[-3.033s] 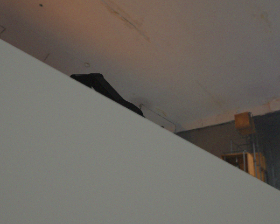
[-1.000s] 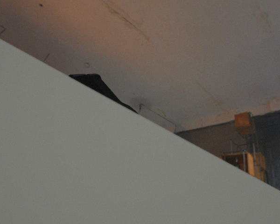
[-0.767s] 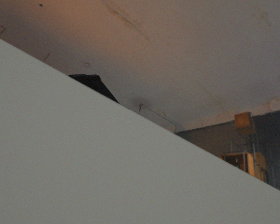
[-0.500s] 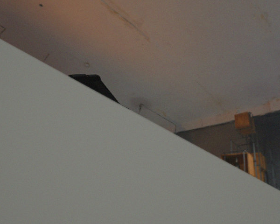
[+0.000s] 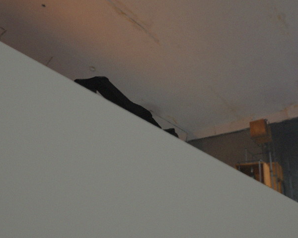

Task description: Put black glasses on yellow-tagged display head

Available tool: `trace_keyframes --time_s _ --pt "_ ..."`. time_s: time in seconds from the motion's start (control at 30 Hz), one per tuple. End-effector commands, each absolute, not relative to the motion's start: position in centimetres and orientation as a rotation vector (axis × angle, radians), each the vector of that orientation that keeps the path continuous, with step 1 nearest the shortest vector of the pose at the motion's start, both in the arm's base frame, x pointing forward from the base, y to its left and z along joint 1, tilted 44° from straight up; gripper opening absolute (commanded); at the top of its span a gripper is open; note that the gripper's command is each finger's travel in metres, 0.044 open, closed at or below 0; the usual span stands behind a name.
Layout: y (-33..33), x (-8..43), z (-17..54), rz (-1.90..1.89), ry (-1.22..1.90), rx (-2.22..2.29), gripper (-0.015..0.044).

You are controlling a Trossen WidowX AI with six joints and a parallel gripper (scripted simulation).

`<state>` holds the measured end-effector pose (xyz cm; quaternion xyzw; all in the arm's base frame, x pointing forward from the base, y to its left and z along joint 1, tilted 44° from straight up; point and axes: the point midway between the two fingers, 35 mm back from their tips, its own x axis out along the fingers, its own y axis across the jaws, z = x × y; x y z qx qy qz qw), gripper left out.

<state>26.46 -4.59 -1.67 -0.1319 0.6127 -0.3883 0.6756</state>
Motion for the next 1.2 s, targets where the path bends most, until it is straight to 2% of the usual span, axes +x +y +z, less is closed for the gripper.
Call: trace_keyframes --time_s 0.0,0.27,1.17 --pt "-2.9 26.8 -0.1 -0.868 1.374 -0.289 0.0000" --pt "0.0 27.0 2.8 -0.873 1.373 -0.295 0.0000" --pt "2.5 27.1 0.4 -1.288 0.983 0.257 0.0000"
